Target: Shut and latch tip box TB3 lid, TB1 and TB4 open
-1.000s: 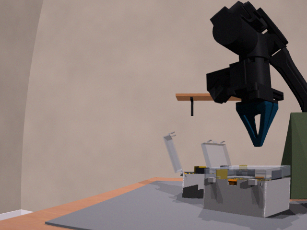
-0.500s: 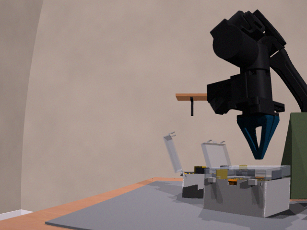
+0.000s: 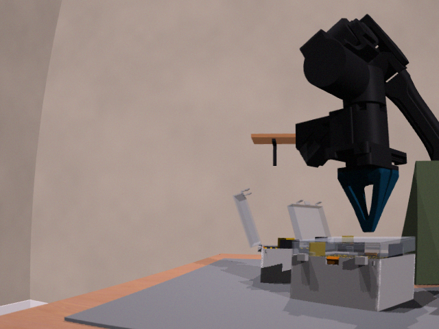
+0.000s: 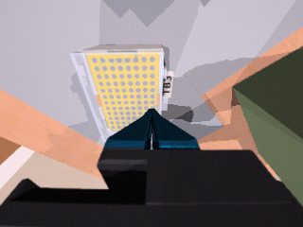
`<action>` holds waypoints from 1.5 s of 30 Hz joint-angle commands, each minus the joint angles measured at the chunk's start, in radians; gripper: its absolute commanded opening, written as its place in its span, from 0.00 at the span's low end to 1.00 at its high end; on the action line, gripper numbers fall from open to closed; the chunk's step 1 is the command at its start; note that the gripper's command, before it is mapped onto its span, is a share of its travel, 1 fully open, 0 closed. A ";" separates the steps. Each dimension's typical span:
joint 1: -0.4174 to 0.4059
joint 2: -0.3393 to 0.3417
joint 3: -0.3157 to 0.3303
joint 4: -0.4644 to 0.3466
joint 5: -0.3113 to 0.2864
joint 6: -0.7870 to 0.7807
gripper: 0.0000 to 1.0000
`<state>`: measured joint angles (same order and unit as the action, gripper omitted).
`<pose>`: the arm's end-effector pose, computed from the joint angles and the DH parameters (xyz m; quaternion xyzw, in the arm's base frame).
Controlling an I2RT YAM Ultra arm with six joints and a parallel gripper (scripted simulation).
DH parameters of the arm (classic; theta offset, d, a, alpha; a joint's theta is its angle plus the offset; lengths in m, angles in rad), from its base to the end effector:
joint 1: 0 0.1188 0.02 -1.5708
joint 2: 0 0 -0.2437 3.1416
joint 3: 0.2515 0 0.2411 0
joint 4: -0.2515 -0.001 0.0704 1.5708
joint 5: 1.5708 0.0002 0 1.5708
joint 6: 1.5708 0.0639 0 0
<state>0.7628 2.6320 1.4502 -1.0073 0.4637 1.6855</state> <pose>0.2379 0.1892 -0.0595 0.3501 0.8613 -0.3529 0.1053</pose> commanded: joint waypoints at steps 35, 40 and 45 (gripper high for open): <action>-0.010 0.005 -0.020 0.040 0.013 -0.013 0.00; -0.012 0.006 -0.024 0.046 0.014 -0.015 0.00; -0.014 0.008 -0.026 0.051 0.015 -0.016 0.00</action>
<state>0.7498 2.6396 1.4250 -0.9688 0.4706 1.6707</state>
